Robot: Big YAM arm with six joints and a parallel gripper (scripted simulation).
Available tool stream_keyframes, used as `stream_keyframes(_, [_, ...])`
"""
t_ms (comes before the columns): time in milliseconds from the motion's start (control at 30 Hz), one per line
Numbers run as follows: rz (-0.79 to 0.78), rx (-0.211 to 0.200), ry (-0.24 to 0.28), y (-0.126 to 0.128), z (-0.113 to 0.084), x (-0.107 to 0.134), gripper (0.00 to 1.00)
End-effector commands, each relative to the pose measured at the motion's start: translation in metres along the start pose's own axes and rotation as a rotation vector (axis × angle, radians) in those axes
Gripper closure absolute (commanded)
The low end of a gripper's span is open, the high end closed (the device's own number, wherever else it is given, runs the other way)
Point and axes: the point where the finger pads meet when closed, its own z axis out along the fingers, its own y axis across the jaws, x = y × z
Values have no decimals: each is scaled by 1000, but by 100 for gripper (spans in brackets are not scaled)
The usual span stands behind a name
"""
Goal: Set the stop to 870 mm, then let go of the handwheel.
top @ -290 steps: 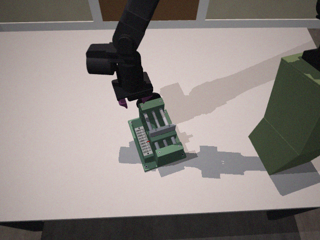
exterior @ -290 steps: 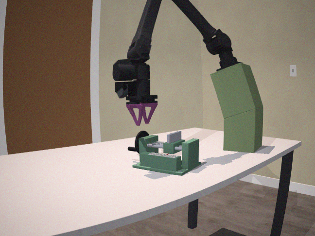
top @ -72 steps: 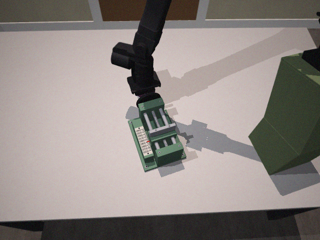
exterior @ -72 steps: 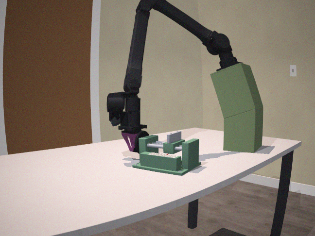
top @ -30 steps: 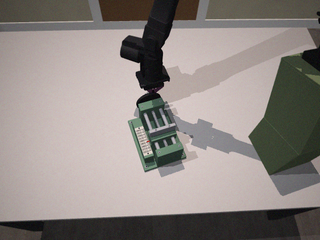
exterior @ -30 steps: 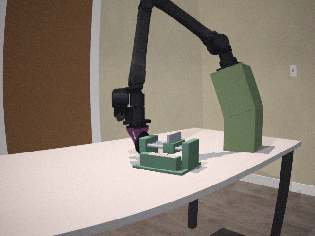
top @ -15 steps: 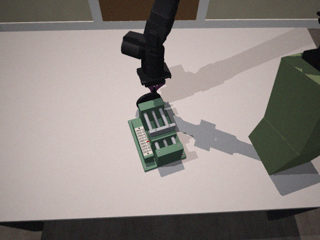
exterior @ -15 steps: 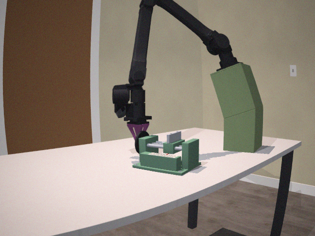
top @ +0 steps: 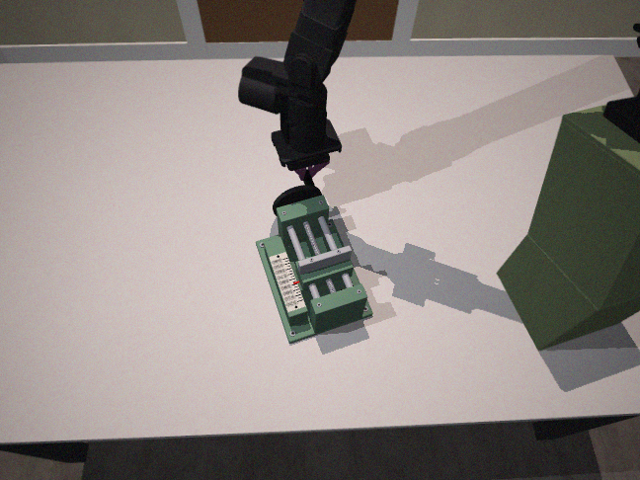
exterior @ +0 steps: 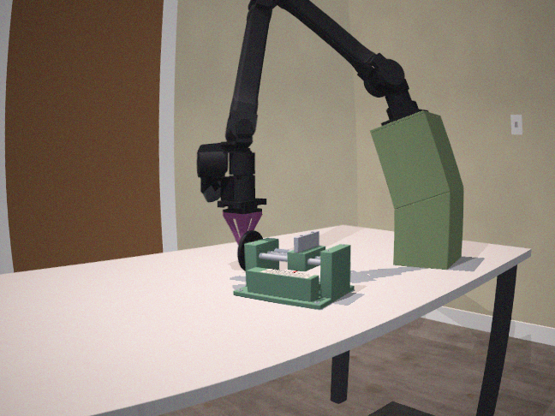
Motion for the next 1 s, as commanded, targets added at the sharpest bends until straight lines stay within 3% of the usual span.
stream_keyframes(0, [4, -19, -21, 20, -27, -10, 94])
stream_keyframes(967, [6, -29, -21, 42, -40, -12, 94])
